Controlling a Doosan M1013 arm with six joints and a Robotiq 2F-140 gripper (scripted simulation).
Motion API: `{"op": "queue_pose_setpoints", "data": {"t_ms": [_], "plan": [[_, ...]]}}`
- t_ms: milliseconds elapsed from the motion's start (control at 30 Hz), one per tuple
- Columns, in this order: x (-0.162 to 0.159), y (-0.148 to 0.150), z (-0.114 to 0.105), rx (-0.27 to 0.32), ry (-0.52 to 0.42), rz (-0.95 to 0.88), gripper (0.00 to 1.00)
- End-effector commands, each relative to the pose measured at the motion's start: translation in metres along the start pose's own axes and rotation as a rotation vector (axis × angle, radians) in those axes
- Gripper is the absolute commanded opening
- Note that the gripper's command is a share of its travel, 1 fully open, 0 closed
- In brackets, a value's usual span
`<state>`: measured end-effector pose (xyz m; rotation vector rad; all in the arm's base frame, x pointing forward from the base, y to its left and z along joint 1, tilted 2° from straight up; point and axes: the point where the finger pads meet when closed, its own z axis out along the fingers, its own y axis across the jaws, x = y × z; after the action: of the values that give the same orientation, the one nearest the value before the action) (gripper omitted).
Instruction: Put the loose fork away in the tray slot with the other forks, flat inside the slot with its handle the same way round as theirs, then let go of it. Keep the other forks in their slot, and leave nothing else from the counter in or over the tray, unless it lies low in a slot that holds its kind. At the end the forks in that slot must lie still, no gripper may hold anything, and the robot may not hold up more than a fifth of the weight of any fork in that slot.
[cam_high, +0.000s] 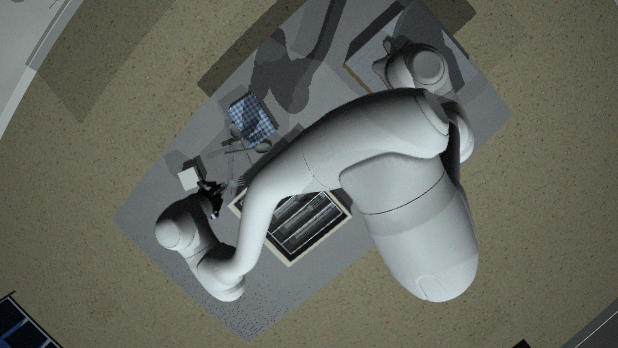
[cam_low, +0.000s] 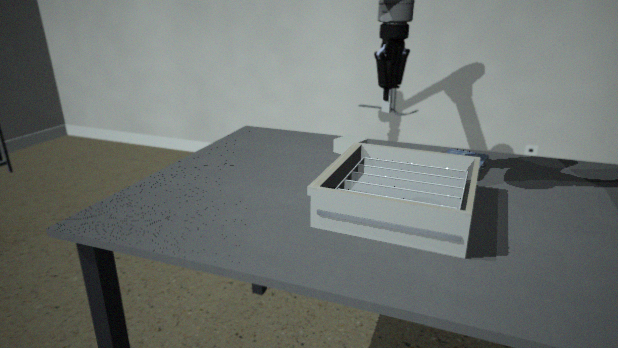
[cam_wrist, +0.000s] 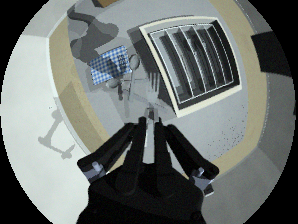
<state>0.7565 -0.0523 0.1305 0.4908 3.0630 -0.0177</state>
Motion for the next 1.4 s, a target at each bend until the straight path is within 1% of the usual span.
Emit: {"op": "queue_pose_setpoints", "data": {"t_ms": [0, 100, 133, 167, 200, 233, 300, 433, 500, 533, 600, 767, 933, 1000, 1067, 1200, 1233, 1367], "plan": [[0.0, 0.0, 0.0, 0.0, 0.0, 0.0, 0.02], [0.0, 0.001, 0.0, 0.0, 0.0, 0.0, 0.02], [0.003, 0.007, 0.0, 0.0, 0.0, 0.0, 0.02], [0.011, 0.02, 0.0, 0.0, 0.0, 0.0, 0.02], [0.023, 0.041, 0.0, 0.0, 0.0, 0.0, 0.02], [0.04, 0.068, 0.0, 0.0, 0.001, 0.0, 0.02], [0.055, 0.085, 0.0, 0.0, 0.001, 0.0, 0.02], [0.099, 0.13, 0.0, 0.0, 0.0, 0.0, 0.02], [0.099, 0.13, 0.0, 0.0, 0.0, 0.0, 0.02], [0.13, 0.163, 0.001, 0.0, 0.0, 0.0, 0.02], [0.145, 0.179, 0.001, 0.0, 0.0, 0.0, 0.02], [0.196, 0.235, 0.0, 0.0, 0.0, 0.0, 0.02], [0.197, 0.237, 0.0, 0.0, 0.0, -0.005, 0.02], [0.197, 0.237, 0.0, 0.0, 0.0, -0.084, 0.02], [0.197, 0.237, 0.0, 0.0, 0.0, -0.084, 0.02], [0.197, 0.238, 0.0, 0.0, 0.0, -0.371, 0.02], [0.197, 0.238, 0.0, 0.0, 0.0, -0.397, 0.02], [0.197, 0.237, 0.0, -0.003, -0.017, -0.406, 0.02]]}}
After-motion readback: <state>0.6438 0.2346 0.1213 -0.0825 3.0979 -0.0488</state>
